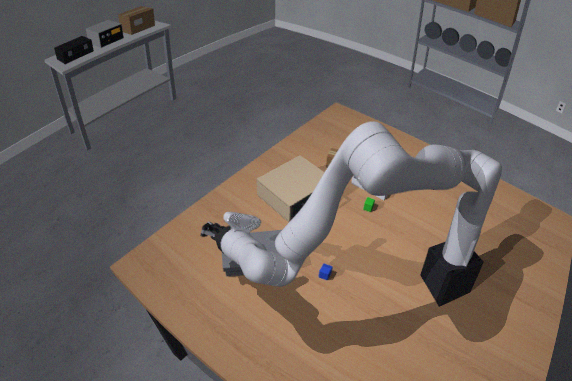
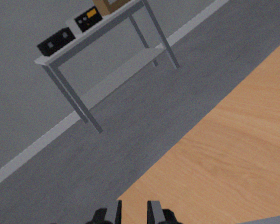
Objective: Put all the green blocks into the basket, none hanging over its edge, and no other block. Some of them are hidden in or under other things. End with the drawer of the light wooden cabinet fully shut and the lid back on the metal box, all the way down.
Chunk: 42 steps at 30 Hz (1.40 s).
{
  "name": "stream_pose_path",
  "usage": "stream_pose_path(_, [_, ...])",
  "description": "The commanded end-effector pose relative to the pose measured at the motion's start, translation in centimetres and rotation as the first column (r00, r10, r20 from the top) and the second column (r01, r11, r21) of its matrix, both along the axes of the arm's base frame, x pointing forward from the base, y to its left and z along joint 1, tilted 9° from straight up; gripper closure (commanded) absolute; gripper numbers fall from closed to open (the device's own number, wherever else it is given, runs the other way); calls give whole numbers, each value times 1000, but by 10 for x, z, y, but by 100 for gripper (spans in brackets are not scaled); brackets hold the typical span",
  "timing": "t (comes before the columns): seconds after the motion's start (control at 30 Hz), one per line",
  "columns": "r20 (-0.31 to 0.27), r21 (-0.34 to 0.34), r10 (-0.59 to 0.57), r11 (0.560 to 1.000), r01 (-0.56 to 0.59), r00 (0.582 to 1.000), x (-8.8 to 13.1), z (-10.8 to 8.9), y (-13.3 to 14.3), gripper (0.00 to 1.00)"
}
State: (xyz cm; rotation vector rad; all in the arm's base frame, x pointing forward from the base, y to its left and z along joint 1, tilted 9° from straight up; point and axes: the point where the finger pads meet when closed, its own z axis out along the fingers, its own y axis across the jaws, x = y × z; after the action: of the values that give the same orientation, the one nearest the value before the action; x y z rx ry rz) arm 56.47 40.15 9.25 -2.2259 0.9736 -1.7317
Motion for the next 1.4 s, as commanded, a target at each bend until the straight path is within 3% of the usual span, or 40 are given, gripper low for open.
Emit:
stream_pose_path(0.0, [-4, -2, 10, 1000, -10, 1000, 6, 4, -2, 90])
stream_pose_path(0.23, [-59, -50, 82, 995, -85, 995, 49, 21, -31, 90])
stream_pose_path(0.47, [-168, -122, 170, 974, -192, 971, 92, 39, -90, 90])
stream_pose_path(0.57, [-190, -132, 182, 969, -209, 965, 97, 40, -101, 90])
stream_pose_path(0.7, [-288, -171, 225, 944, -281, 931, 108, 45, -152, 90])
stream_pose_path(0.83, [-373, -191, 250, 922, -337, 894, 106, 45, -196, 90])
stream_pose_path(0.87, [-373, -191, 250, 922, -337, 894, 106, 45, -196, 90])
stream_pose_path(0.93, [-433, -198, 262, 906, -374, 863, 100, 44, -227, 90])
stream_pose_path(0.97, [-433, -198, 262, 906, -374, 863, 100, 44, -227, 90])
stream_pose_path(1.03, [-494, -199, 271, 890, -411, 826, 89, 41, -259, 90])
stream_pose_path(1.13, [-494, -199, 271, 890, -411, 826, 89, 41, -259, 90])
stream_pose_path(1.23, [-584, -189, 280, 866, -462, 762, 65, 37, -306, 90])
stream_pose_path(1.37, [-612, -182, 281, 859, -478, 739, 56, 35, -321, 90])
